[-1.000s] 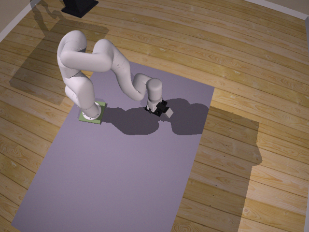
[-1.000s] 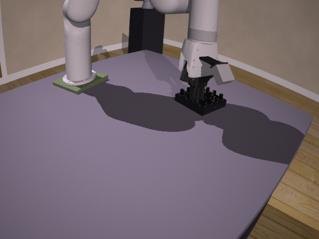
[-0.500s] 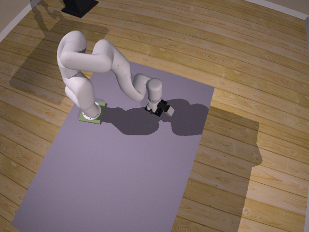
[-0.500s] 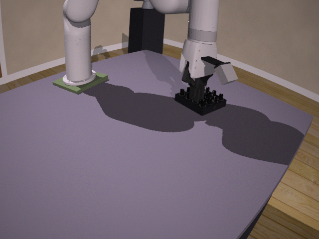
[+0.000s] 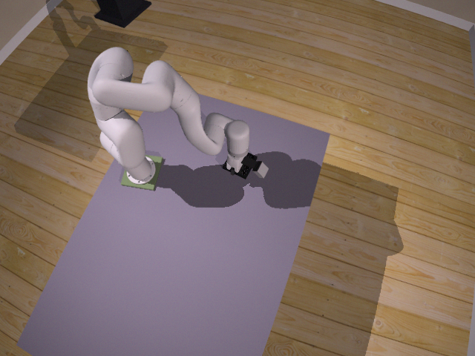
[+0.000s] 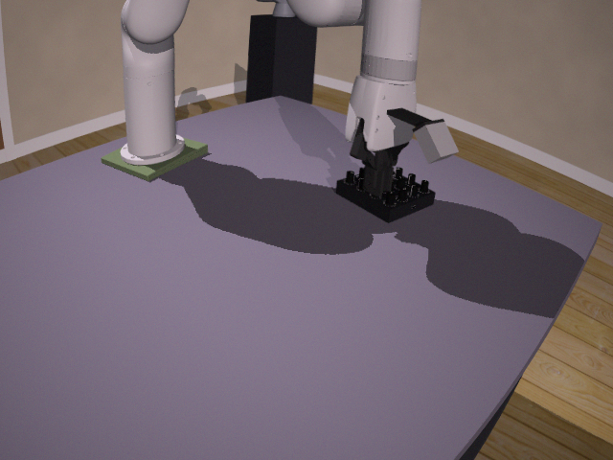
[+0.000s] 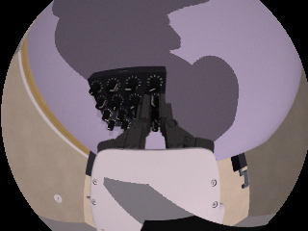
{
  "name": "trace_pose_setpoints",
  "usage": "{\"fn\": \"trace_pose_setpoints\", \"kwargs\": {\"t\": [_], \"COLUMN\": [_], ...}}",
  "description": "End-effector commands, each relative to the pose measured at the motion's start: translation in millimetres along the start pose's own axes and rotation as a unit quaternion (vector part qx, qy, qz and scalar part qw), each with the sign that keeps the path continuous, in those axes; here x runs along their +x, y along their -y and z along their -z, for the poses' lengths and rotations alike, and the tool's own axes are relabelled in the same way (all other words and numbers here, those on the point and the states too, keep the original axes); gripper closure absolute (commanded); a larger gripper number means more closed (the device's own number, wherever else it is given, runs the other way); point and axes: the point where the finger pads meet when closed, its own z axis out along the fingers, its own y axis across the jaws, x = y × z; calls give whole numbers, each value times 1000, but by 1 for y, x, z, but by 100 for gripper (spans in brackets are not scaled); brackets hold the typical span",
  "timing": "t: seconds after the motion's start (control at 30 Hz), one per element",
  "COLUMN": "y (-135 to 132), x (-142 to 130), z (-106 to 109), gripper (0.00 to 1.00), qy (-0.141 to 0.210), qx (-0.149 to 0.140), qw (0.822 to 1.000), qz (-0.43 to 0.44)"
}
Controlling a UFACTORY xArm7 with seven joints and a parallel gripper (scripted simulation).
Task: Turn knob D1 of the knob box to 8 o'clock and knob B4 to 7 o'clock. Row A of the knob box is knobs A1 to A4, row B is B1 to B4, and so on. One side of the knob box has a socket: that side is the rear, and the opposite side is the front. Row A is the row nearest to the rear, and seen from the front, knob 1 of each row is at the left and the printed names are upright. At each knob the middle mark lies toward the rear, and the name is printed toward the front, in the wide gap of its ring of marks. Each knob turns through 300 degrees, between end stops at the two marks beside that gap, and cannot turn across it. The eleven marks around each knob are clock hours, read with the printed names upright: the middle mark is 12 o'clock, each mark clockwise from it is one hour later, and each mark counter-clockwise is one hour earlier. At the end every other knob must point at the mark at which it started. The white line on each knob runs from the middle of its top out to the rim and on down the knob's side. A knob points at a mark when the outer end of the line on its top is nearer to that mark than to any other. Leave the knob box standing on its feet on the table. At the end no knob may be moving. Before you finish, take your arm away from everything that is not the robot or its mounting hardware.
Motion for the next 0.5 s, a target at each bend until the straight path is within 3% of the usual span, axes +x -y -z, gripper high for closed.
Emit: {"fn": "trace_pose_setpoints", "kwargs": {"t": [0.0, 0.2, 0.23, 0.47], "y": [1, 1, 1, 1], "x": [1, 1, 1, 1], "z": [1, 1, 1, 1], "gripper": [92, 92, 81, 81], "qy": [-1, -1, -1, -1], "qx": [1, 1, 1, 1], "qw": [1000, 1000, 1000, 1000], "qz": [0, 0, 0, 0]}}
